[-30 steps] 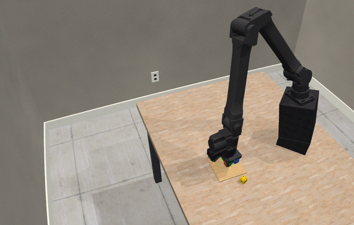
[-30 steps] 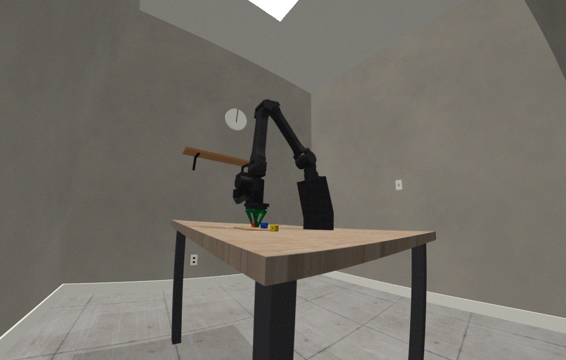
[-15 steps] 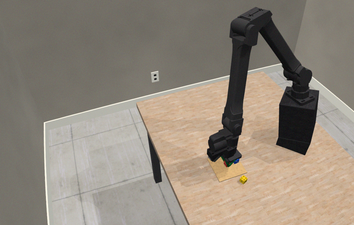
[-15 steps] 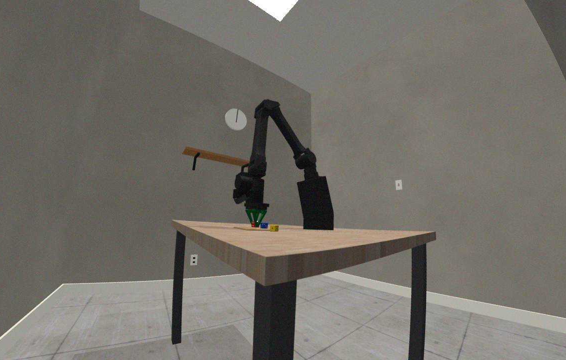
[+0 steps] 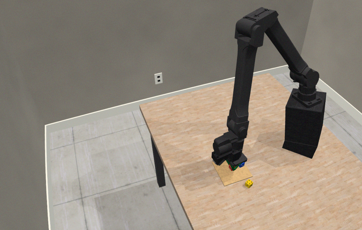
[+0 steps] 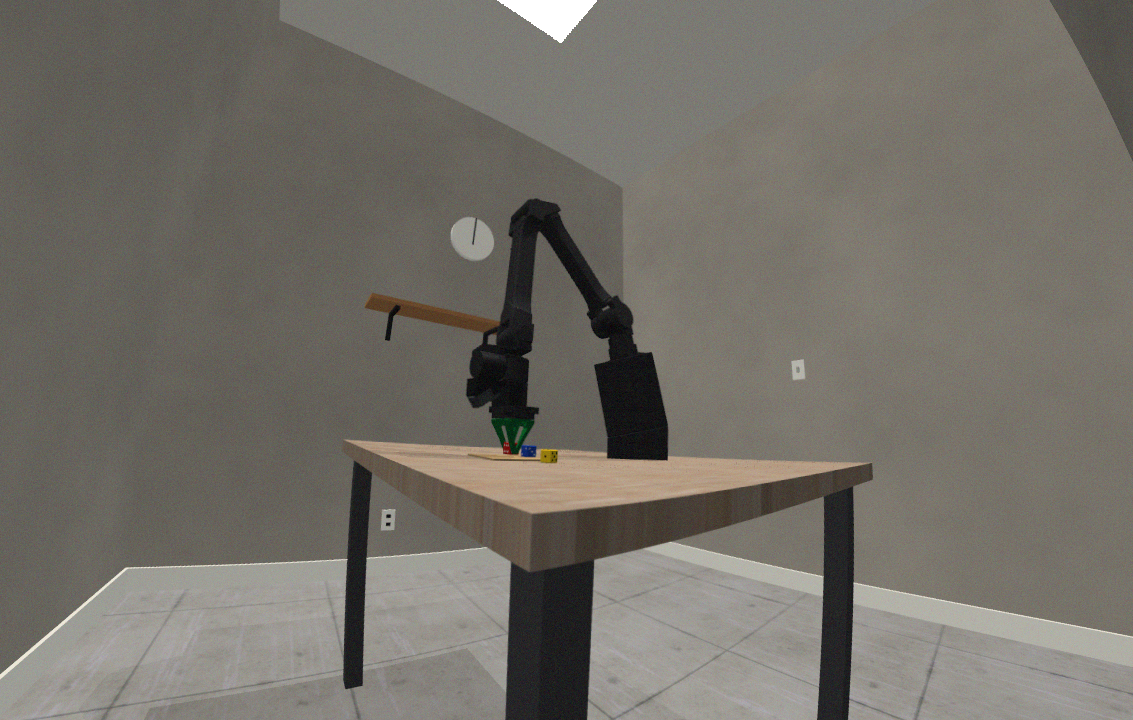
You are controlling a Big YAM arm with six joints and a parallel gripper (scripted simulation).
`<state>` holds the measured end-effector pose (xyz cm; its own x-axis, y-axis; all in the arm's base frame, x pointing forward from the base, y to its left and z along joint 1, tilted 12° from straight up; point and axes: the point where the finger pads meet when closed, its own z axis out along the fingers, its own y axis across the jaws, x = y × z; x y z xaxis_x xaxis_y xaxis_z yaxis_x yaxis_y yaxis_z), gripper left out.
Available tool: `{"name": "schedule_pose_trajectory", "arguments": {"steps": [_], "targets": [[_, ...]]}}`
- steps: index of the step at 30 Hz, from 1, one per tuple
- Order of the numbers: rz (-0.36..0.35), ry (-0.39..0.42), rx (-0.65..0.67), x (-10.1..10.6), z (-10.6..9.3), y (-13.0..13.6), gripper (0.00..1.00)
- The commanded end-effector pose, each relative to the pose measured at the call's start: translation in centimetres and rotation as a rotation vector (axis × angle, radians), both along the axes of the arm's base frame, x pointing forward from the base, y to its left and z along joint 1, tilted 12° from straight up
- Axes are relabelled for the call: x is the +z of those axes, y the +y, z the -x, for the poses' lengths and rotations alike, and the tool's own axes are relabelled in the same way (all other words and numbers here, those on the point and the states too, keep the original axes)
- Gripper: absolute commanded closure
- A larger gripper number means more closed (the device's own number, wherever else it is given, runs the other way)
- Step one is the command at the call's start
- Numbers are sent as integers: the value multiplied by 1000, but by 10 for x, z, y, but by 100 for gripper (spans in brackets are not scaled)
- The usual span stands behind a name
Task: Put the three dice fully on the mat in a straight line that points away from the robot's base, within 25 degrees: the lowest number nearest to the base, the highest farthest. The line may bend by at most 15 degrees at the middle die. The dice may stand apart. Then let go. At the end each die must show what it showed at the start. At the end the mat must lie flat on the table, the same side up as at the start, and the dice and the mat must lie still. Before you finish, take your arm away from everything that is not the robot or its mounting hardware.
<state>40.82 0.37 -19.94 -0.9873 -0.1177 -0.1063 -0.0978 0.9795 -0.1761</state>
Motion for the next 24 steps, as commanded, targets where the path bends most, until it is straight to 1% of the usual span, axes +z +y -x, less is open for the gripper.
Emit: {"name": "schedule_pose_trajectory", "arguments": {"steps": [1, 9, 13, 24], "targets": [[-5, -47, 7, 8, -18, 2, 80], [-5, -49, 9, 7, -20, 5, 80], [-5, -44, 9, 7, -17, 5, 80], [-5, -44, 9, 7, -17, 5, 80]]}}
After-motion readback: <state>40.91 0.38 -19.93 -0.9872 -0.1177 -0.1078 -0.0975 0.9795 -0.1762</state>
